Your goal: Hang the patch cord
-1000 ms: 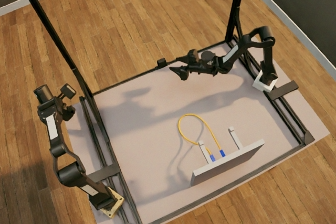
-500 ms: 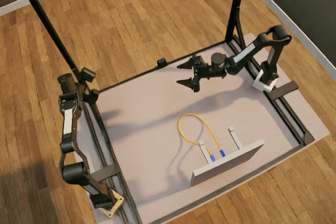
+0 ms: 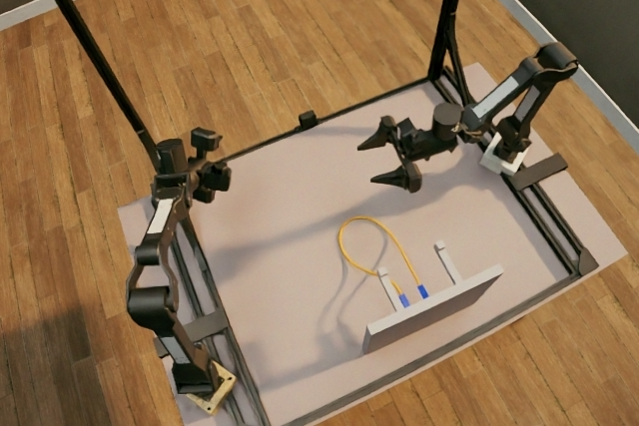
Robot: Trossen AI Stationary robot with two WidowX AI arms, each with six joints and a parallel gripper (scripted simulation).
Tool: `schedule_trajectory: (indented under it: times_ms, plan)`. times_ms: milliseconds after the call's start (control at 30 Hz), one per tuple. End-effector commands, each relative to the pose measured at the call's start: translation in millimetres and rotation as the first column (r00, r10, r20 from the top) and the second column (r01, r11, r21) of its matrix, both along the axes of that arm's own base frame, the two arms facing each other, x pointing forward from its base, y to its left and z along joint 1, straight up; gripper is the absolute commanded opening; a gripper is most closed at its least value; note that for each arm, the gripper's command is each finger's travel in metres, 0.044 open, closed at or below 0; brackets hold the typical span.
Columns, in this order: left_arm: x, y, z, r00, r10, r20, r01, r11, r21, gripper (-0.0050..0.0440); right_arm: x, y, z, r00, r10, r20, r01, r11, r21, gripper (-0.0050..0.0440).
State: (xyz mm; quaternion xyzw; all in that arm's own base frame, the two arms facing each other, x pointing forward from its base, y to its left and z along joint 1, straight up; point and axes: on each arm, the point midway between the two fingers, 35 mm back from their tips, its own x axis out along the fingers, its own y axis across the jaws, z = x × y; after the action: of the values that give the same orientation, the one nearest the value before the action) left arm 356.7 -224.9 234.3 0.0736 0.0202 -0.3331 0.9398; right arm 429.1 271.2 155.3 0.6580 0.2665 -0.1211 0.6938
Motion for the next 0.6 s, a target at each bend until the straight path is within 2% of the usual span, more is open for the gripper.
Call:
schedule_trajectory:
  times_ms: [0, 67, 133, 167, 367, 567]
  plan:
    - [2, 32, 21, 0.996, 0.083, 0.016, -0.083, 0.996, -0.031, 0.0440, 23, -25, -13, 0.997, -0.028, 0.067, 0.037, 0.990, -0.139, 0.0440]
    - [3, 44, 26, 0.993, 0.118, 0.017, -0.118, 0.992, -0.039, 0.0440, 30, -37, -22, 0.996, -0.033, 0.080, 0.050, 0.975, -0.216, 0.0440]
    - [3, 44, 26, 0.993, 0.118, 0.017, -0.118, 0.992, -0.039, 0.0440, 30, -37, -22, 0.996, -0.033, 0.080, 0.050, 0.975, -0.216, 0.0440]
    - [3, 60, 32, 0.987, 0.163, 0.018, -0.162, 0.986, -0.050, 0.0440, 39, -53, -32, 0.995, -0.040, 0.090, 0.066, 0.949, -0.310, 0.0440]
    - [2, 98, 47, 0.962, 0.272, 0.020, -0.270, 0.960, -0.076, 0.0440, 56, -95, -58, 0.992, -0.070, 0.103, 0.113, 0.852, -0.511, 0.0440]
    - [-4, 135, 59, 0.927, 0.374, 0.022, -0.370, 0.923, -0.103, 0.0440, 66, -137, -83, 0.992, -0.094, 0.084, 0.125, 0.705, -0.698, 0.0440]
